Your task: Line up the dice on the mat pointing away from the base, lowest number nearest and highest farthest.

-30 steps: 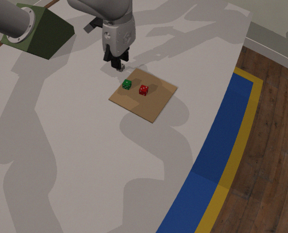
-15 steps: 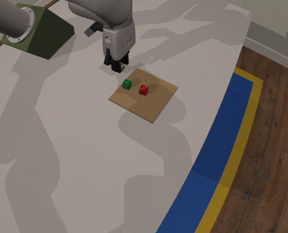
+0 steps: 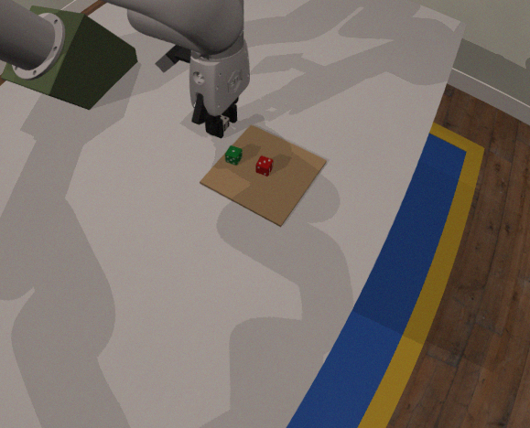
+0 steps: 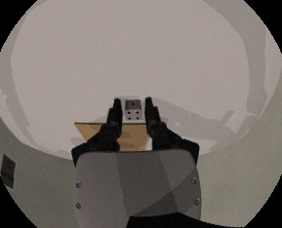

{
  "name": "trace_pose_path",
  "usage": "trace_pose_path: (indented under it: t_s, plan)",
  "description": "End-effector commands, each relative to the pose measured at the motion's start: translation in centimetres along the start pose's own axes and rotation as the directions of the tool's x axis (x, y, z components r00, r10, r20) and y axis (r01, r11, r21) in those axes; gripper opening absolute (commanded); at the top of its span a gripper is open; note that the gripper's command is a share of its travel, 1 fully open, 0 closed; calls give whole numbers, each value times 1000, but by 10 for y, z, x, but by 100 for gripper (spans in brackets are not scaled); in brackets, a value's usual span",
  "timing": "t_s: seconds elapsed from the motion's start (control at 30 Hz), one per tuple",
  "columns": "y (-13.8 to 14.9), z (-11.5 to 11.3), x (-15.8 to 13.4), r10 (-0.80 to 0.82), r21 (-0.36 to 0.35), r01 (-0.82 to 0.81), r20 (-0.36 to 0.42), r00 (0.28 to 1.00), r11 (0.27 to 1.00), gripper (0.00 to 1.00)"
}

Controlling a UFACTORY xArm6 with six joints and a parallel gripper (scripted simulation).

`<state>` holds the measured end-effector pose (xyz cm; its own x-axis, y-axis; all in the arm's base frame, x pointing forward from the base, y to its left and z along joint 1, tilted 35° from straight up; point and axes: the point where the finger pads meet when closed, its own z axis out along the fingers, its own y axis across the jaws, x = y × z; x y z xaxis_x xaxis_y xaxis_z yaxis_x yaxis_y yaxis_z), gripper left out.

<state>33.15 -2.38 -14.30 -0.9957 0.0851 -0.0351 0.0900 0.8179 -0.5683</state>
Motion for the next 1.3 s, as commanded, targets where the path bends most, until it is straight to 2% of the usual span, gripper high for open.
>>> trace_pose_path:
  t_s: [0.0,1.0,1.03,1.27]
  plan:
    - [0,-1,-1,1,-1,-1,2,1000,1000,36]
    - [0,-1,-1,1,-1,-1,2,1000,1000,36]
    - [0,-1,-1,1,-1,-1,2,1000,1000,15]
    - [0,-1,-1,1,-1,-1,2,1000,1000,15]
